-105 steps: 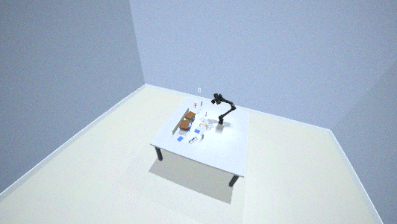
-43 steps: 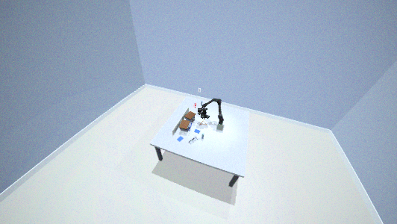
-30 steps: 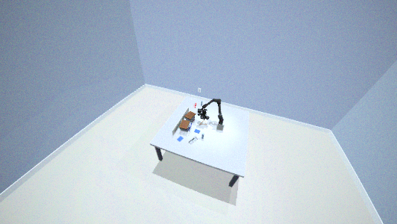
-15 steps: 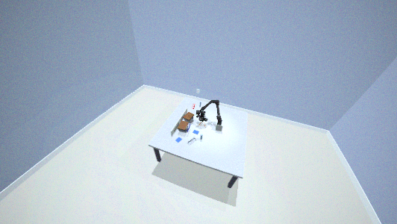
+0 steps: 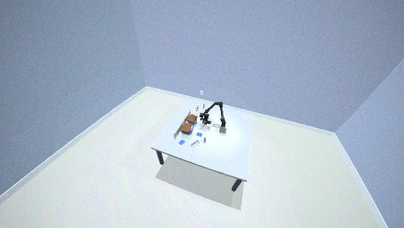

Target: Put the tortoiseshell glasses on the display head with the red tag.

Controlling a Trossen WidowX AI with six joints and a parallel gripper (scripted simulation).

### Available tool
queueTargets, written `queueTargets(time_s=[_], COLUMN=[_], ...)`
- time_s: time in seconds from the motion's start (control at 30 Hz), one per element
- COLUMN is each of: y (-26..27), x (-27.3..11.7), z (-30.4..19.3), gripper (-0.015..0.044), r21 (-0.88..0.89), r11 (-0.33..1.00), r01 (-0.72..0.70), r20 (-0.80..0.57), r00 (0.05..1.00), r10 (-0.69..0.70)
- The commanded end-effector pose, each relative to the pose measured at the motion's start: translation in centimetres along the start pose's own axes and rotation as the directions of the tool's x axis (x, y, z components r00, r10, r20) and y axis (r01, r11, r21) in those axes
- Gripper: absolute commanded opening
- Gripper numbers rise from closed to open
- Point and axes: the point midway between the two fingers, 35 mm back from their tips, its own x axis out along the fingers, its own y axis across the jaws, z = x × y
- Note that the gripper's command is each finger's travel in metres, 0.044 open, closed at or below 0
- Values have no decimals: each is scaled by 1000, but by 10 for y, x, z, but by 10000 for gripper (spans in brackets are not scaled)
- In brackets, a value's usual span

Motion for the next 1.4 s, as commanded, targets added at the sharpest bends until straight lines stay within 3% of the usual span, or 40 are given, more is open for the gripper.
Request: queueTargets(time_s=[0.0,0.7,0.9,1.37], y=[3,2,2,0], x=[0,0,-3,-82], z=[0,0,1,6], gripper=[120,0,0,0], r21=[-8,-3,-4,-8], r11=[1000,1000,1000,1000], r01=[1,0,-1,-2], r20=[-3,0,1,6], r00=[1000,1000,1000,1000], r10=[-1,0,1,2])
